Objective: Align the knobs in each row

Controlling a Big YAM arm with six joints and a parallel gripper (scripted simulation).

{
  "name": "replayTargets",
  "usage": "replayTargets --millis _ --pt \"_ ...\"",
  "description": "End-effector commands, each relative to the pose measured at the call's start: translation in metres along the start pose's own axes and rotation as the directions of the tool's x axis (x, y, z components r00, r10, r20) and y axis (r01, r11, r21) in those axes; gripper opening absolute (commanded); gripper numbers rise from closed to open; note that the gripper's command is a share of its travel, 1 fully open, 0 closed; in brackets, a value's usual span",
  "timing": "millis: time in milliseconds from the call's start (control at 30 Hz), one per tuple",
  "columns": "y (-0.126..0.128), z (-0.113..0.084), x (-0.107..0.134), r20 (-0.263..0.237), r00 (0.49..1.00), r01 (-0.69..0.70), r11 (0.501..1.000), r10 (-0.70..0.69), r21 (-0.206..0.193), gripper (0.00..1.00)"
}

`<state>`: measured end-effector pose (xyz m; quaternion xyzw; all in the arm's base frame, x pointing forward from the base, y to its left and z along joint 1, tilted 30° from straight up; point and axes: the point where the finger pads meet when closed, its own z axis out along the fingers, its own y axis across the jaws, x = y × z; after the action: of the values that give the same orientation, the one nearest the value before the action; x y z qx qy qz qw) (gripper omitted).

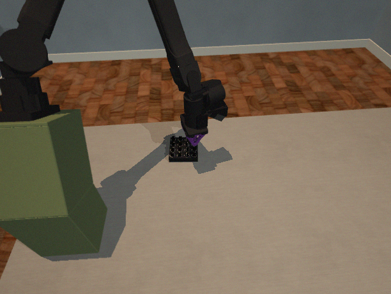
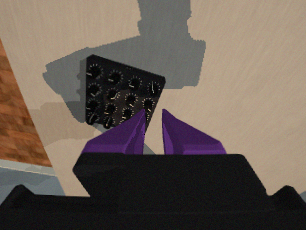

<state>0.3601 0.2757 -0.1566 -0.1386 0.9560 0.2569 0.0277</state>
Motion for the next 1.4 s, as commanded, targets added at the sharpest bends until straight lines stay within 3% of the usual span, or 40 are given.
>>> replayTargets --millis 0,1000,1367 --pt "0.000 -0.014 -0.012 0.033 0.999 -0.022 1.000 0.022 -0.002 0.18" --pt "0.001 -0.013 -0.013 0.036 0.999 -0.016 1.000 0.017 -0.004 0.18" --pt "0.004 0.007 -0.006 0.014 1.000 -0.003 1.000 0.003 -0.002 0.18"
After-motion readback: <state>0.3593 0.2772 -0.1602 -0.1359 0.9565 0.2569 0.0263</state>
